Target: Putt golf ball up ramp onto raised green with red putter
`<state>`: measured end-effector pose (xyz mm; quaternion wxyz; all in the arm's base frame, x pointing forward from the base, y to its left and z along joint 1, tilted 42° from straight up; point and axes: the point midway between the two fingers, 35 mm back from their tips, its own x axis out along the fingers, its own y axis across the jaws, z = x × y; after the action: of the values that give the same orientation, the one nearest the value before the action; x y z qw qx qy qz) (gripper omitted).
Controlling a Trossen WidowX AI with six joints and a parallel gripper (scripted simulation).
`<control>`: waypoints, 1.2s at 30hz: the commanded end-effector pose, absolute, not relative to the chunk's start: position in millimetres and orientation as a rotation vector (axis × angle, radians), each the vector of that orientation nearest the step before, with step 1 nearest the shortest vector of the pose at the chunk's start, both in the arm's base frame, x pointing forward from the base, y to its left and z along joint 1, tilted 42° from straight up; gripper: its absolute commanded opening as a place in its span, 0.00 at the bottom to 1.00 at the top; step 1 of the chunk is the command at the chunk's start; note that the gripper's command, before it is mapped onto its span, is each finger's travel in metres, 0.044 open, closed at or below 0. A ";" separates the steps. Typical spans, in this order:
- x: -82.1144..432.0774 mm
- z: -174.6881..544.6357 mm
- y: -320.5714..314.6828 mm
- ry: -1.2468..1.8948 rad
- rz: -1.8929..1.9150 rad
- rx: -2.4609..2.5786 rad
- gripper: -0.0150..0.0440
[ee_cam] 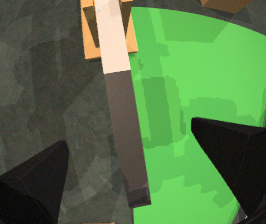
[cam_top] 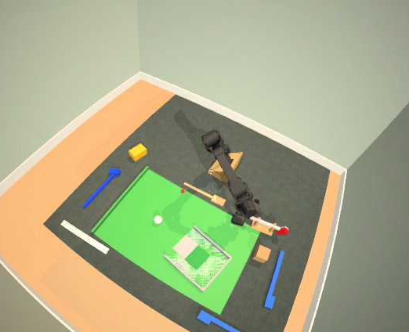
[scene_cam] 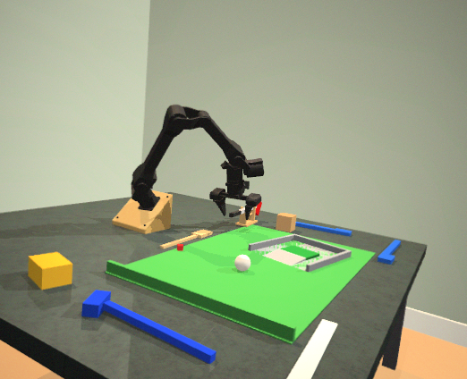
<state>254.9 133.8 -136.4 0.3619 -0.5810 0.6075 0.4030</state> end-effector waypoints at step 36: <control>253.5 -145.0 125.8 1.572 1.038 -1.496 0.25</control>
<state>252.7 123.4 -147.2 0.3597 -0.5800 0.6099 0.4027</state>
